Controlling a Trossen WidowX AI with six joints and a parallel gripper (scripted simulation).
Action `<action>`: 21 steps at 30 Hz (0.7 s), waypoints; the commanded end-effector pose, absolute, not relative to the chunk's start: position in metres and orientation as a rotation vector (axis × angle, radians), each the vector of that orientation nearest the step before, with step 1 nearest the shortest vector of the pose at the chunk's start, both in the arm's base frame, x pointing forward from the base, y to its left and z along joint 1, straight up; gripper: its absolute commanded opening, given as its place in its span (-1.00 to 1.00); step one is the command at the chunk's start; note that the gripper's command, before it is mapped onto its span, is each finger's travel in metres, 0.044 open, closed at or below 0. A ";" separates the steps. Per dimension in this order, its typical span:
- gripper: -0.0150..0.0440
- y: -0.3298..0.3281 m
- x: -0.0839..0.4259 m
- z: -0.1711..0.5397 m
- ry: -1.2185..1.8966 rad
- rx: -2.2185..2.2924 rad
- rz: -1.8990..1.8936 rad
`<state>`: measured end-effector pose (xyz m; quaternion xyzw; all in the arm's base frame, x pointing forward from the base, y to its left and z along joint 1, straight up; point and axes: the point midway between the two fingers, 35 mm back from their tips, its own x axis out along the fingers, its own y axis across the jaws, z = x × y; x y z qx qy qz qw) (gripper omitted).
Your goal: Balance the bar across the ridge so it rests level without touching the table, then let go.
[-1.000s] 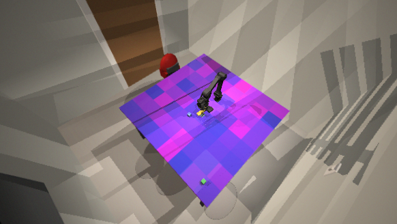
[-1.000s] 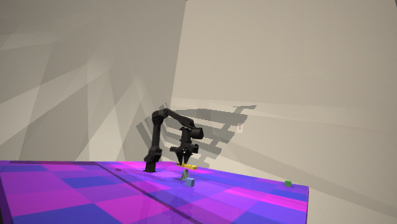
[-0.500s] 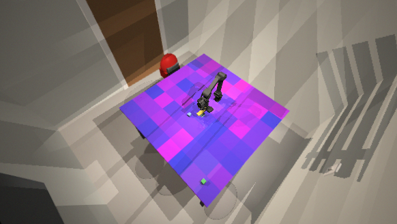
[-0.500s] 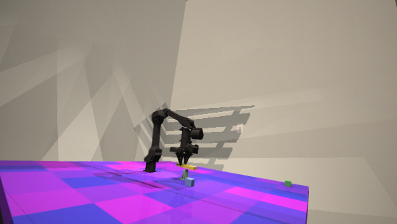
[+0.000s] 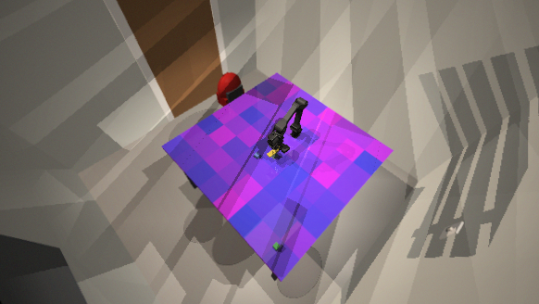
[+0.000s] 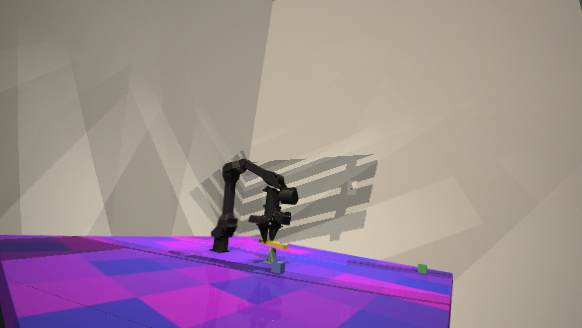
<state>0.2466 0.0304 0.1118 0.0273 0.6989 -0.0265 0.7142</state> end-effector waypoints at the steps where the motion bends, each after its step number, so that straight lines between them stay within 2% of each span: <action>1: -0.49 0.031 0.246 0.111 1.550 0.067 -0.062; 21: -0.49 0.031 0.247 0.109 1.550 0.067 -0.062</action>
